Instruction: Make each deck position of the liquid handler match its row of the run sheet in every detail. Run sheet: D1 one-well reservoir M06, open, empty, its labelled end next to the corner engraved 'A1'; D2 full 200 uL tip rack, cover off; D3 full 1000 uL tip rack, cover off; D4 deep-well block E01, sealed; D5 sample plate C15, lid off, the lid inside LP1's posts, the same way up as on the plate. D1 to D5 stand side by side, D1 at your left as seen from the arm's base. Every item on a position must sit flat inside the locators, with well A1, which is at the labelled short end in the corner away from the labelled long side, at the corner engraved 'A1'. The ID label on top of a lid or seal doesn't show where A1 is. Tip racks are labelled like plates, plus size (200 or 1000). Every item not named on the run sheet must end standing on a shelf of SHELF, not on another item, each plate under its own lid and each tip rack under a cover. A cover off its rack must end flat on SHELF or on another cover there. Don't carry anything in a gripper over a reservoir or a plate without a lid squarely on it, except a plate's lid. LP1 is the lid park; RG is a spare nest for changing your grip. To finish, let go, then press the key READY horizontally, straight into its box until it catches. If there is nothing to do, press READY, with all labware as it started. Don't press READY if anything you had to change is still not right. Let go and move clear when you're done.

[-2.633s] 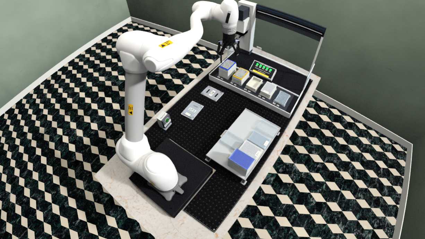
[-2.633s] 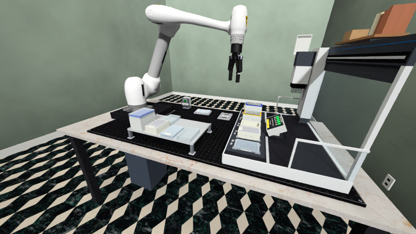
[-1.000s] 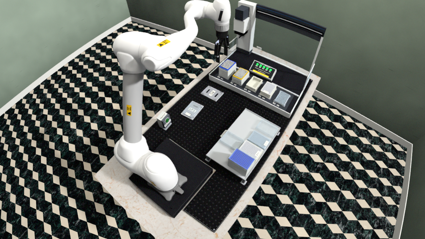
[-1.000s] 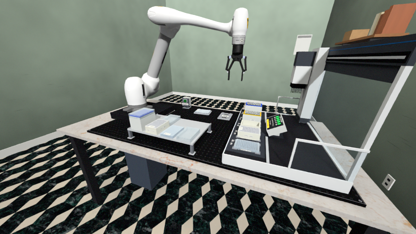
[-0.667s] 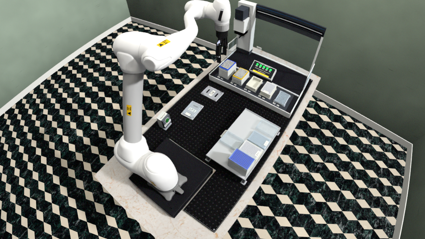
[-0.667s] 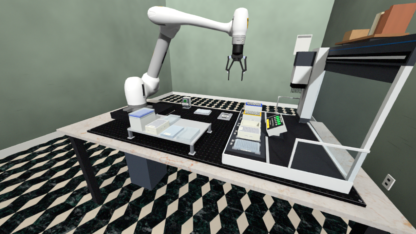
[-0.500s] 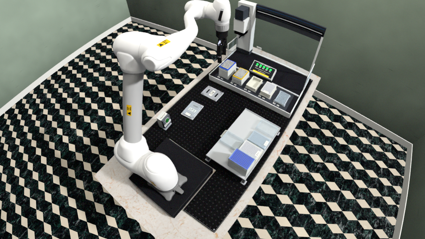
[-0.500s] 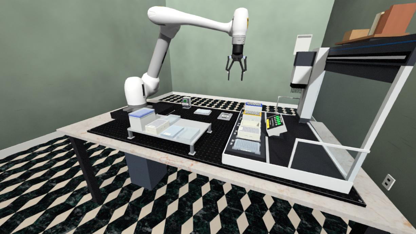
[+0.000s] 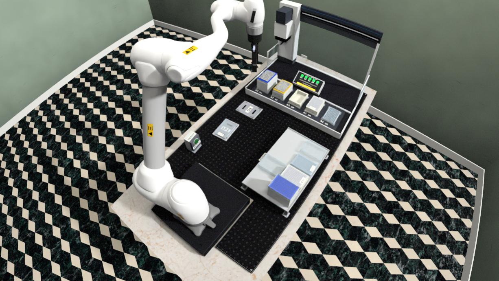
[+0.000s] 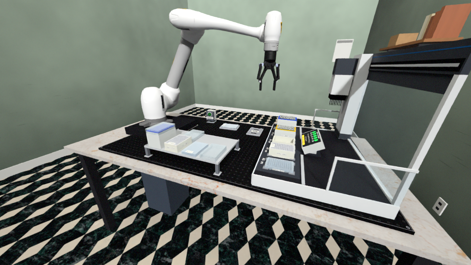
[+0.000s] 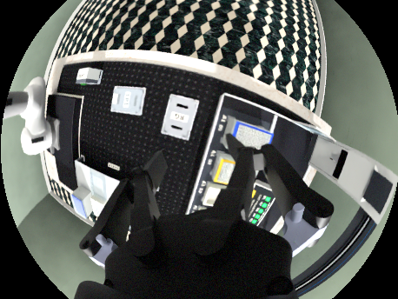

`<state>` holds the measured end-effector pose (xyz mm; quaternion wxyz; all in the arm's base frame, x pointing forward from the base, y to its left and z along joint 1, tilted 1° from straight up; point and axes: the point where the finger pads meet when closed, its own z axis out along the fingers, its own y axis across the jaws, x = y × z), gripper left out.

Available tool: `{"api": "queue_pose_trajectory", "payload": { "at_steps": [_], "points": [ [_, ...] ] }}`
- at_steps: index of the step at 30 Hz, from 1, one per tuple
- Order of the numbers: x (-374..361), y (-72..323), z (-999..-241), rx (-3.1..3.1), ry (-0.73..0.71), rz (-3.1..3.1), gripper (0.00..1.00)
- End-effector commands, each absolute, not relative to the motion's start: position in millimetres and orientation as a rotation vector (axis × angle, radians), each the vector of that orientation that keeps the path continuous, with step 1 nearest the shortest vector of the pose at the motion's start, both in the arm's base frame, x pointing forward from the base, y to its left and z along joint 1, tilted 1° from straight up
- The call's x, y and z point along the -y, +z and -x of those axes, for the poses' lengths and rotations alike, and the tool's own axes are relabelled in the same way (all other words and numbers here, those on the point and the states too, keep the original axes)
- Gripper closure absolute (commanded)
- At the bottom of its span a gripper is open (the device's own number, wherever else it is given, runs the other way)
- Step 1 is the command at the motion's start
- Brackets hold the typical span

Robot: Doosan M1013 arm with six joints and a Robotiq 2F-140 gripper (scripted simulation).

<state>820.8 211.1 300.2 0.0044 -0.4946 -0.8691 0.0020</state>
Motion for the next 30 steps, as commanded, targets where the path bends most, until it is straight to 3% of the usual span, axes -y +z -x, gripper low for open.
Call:
{"api": "queue_pose_trajectory", "payload": {
  "at_steps": [1, 30],
  "points": [
    [-226.0, 301.5, -821.2, 2.774, 0.004, 1.457, 0.34],
    [-226.0, 301.5, -821.2, 3.048, 0.0, 0.726, 0.34]
  ]
}}
